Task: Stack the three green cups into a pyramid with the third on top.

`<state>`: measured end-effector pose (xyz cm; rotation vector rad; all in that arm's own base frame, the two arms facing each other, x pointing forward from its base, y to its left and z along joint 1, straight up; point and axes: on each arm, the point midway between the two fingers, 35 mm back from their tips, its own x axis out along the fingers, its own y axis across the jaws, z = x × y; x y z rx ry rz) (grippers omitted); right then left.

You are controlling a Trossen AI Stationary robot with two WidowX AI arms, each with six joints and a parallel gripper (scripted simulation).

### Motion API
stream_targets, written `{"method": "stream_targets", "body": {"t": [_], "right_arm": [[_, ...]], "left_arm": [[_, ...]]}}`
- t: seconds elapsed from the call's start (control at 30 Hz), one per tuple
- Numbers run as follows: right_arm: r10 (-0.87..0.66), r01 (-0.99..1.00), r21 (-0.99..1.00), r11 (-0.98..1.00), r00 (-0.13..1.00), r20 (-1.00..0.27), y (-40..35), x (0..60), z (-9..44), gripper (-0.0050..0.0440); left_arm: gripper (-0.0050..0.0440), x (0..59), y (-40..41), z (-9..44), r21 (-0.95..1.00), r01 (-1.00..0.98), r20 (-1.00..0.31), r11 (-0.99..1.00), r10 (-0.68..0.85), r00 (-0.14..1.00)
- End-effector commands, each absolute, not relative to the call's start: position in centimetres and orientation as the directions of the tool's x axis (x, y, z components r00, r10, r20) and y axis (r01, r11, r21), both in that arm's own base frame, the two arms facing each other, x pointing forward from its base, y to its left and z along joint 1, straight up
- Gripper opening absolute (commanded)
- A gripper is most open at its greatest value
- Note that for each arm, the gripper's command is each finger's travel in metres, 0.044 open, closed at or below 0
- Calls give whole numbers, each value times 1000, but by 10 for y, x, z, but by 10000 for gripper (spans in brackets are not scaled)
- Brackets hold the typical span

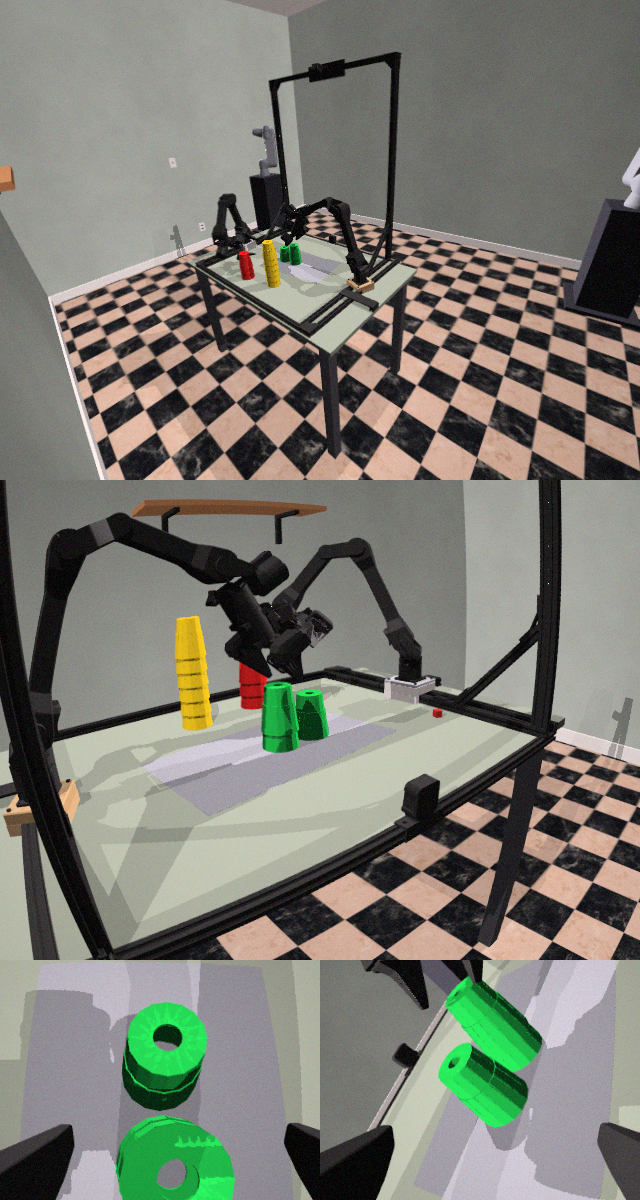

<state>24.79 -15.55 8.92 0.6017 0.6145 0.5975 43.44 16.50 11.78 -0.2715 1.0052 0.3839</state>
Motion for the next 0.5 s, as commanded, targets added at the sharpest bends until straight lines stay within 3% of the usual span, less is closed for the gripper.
{"method": "stream_targets", "body": {"t": [0.0,0.37,0.4,0.47], "right_arm": [[662,-327,665,672,668,-340,-156,248,89,440],[662,-327,665,672,668,-340,-156,248,89,440],[662,-327,665,672,668,-340,-156,248,89,440],[662,-327,665,672,668,-340,-156,248,89,440]], "left_arm": [[440,433,164,106,-49,-435,-866,899,179,467],[440,432,163,97,-49,-435,-866,899,179,467],[416,432,163,97,-49,-435,-866,899,179,467],[416,432,163,97,-49,-435,-866,899,179,467]]}}
